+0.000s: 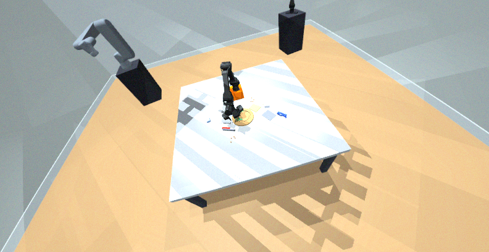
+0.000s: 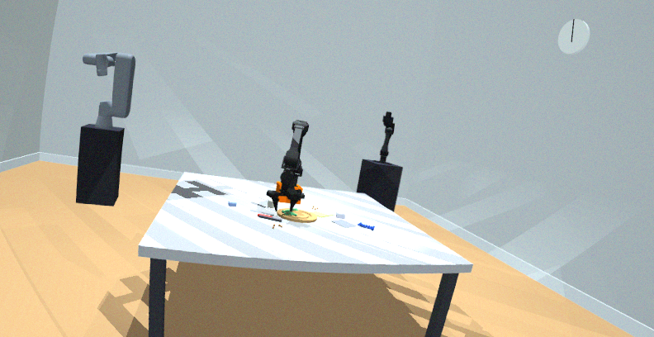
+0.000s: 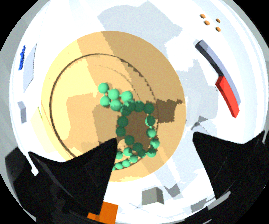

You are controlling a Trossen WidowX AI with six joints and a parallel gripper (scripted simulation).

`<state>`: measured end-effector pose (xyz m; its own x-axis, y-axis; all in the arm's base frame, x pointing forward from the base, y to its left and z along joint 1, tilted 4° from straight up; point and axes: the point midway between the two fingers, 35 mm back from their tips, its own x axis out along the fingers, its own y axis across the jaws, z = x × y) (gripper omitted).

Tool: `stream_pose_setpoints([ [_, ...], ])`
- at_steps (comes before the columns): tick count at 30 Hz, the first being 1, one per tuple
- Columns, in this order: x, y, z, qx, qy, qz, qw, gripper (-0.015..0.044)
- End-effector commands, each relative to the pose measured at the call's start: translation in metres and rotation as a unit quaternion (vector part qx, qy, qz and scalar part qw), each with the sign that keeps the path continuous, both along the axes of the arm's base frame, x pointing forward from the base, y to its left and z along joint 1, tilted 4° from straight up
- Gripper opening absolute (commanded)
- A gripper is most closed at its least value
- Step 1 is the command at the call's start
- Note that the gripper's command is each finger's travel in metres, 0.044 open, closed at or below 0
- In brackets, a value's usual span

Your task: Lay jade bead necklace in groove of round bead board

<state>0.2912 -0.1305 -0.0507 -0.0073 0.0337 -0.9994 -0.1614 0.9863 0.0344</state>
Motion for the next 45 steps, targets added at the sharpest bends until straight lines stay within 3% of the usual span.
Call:
stream_pose_setpoints([
  [1, -0.0042, 0.0013, -0.005, 0.001, 0.008, 0.002, 1.0, 0.038],
  [12, -0.0042, 0.0013, -0.005, 0.001, 0.008, 0.002, 1.0, 0.038],
  [23, -0.0021, 0.001, -0.0029, 0.002, 0.004, 0.0, 1.0, 0.0091],
  [37, -0.0021, 0.001, -0.0029, 0.002, 0.004, 0.0, 1.0, 0.0],
  [45, -0.0034, 0.001, 0.0012, 0.001, 0.007, 0.001, 1.0, 0.0],
])
